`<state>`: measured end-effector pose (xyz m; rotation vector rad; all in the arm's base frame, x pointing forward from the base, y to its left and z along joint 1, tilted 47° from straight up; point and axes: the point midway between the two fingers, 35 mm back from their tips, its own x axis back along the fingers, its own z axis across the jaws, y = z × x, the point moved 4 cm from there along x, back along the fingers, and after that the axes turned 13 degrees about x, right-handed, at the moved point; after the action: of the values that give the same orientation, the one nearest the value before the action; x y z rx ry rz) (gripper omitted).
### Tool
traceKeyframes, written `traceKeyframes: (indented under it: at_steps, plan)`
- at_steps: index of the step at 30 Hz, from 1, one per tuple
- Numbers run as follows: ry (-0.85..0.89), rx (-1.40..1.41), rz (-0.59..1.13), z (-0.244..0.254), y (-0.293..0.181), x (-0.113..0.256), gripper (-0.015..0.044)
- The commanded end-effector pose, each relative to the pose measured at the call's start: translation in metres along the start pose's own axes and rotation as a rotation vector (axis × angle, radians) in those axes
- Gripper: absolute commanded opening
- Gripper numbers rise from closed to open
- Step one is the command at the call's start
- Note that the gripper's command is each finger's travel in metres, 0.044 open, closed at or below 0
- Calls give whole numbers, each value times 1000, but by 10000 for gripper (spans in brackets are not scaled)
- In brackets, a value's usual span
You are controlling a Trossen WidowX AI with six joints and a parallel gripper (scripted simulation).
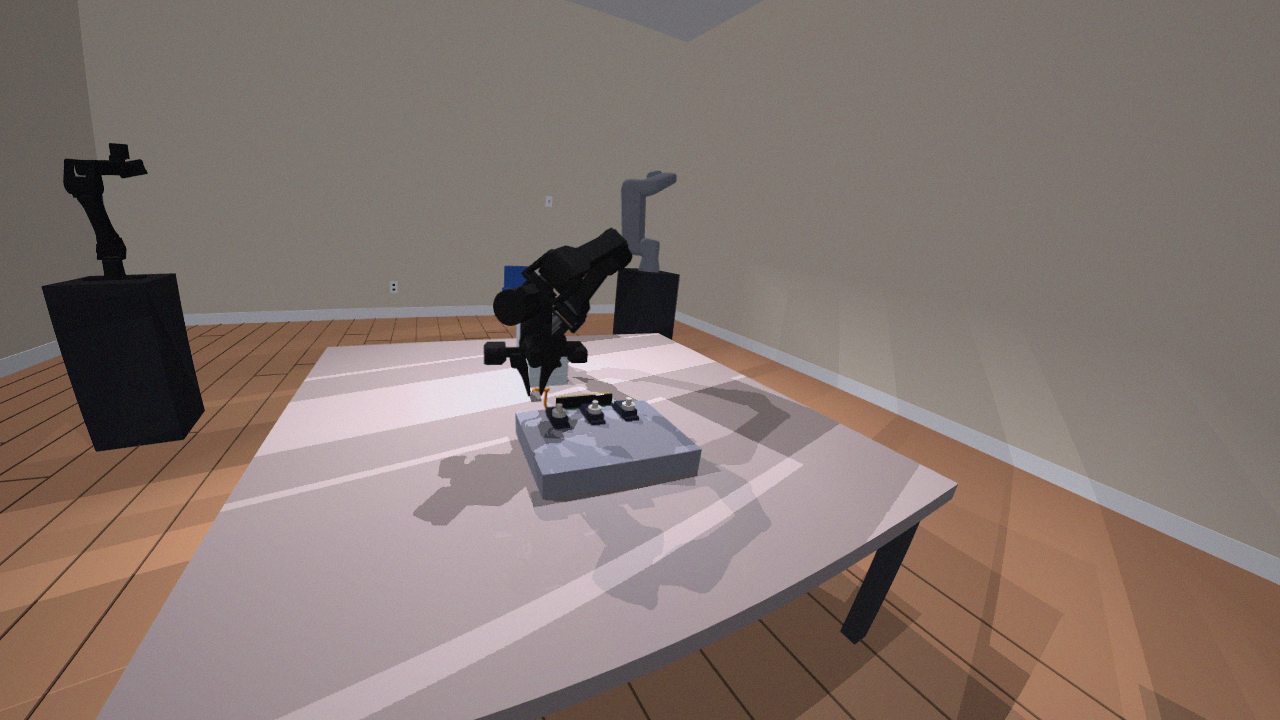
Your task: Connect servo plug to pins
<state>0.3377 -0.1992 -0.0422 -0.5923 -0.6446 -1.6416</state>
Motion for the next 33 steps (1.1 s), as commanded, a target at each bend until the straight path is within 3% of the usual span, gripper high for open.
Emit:
traceKeyframes:
  at_steps: [1, 33]
  plan:
    - [-3, 12, 0, 16, -4, 5, 0]
    - [2, 64, 4, 134, -73, 10, 0]
